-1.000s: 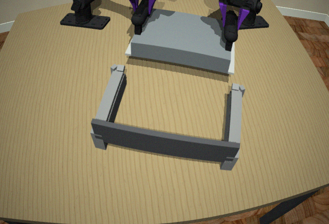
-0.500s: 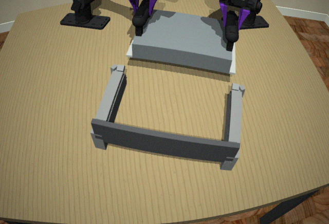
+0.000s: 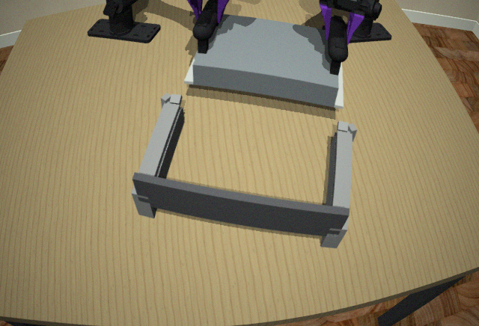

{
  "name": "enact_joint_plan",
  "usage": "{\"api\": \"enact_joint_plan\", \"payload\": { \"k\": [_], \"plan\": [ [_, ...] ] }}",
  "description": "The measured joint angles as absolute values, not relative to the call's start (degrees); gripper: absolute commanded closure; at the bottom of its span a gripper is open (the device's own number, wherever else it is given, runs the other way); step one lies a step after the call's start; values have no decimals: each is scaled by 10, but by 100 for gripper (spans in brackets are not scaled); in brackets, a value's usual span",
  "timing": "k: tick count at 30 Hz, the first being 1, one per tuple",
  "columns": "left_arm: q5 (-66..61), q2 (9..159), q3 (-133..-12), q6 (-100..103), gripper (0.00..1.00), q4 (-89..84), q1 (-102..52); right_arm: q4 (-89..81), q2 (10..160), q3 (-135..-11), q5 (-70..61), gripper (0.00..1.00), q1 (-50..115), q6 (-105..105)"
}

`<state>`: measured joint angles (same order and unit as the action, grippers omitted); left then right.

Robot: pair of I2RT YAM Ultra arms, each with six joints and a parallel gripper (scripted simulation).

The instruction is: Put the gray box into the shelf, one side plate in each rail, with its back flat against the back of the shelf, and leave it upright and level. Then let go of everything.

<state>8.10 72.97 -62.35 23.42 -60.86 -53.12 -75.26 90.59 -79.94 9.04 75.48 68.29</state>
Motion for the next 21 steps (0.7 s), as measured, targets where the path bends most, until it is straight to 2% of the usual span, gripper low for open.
{"api": "enact_joint_plan", "payload": {
  "k": [21],
  "plan": [
    [74, 760, -639, 222, 84, -599, -517, -746, 918, -804, 87, 84, 731, 658]
  ]
}}
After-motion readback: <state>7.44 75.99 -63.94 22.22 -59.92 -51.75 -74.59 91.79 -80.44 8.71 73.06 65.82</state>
